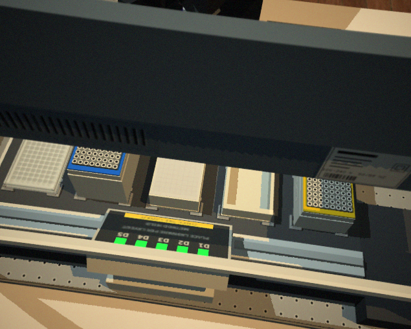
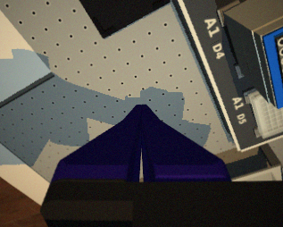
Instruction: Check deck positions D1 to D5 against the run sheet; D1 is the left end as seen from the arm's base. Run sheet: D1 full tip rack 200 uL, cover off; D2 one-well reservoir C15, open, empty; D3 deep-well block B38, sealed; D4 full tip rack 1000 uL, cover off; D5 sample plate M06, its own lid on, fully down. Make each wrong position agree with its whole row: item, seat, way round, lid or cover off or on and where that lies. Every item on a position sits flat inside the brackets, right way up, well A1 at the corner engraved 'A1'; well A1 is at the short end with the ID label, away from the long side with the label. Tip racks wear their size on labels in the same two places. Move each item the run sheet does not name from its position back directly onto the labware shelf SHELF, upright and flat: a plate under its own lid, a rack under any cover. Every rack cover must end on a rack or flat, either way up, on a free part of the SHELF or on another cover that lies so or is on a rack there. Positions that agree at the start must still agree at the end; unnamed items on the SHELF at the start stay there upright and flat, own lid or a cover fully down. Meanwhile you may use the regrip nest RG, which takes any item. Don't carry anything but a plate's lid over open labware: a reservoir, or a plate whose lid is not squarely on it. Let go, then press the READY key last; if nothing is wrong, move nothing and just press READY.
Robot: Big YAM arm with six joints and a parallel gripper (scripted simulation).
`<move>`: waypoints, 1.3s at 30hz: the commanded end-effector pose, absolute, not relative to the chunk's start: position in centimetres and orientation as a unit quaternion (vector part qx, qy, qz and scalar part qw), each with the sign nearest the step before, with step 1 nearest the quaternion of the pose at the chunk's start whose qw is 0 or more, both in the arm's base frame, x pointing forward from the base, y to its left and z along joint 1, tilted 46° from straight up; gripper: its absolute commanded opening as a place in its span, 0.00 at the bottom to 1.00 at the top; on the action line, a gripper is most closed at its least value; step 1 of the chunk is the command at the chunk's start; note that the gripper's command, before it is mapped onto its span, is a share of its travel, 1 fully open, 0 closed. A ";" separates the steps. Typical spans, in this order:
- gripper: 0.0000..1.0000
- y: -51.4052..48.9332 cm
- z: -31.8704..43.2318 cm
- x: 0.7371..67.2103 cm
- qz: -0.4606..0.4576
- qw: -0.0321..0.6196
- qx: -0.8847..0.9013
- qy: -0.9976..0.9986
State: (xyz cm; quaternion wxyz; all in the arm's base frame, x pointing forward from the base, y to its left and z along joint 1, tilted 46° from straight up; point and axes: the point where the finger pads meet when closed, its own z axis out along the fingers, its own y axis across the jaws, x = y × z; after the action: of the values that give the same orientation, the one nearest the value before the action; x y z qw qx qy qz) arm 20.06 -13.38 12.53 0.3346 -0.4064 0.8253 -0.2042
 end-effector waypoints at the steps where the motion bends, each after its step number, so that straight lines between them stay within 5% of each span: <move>1: 0.00 -12.9 12.1 19.9 -0.193 0.335 -0.401 0.831; 39: 0.00 -1.5 12.8 21.3 -0.265 0.281 -0.583 0.715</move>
State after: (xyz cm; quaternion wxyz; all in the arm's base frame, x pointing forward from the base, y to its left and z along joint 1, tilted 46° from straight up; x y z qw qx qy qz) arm 21.50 -3.25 13.36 0.2723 -0.5759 0.7159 -0.2857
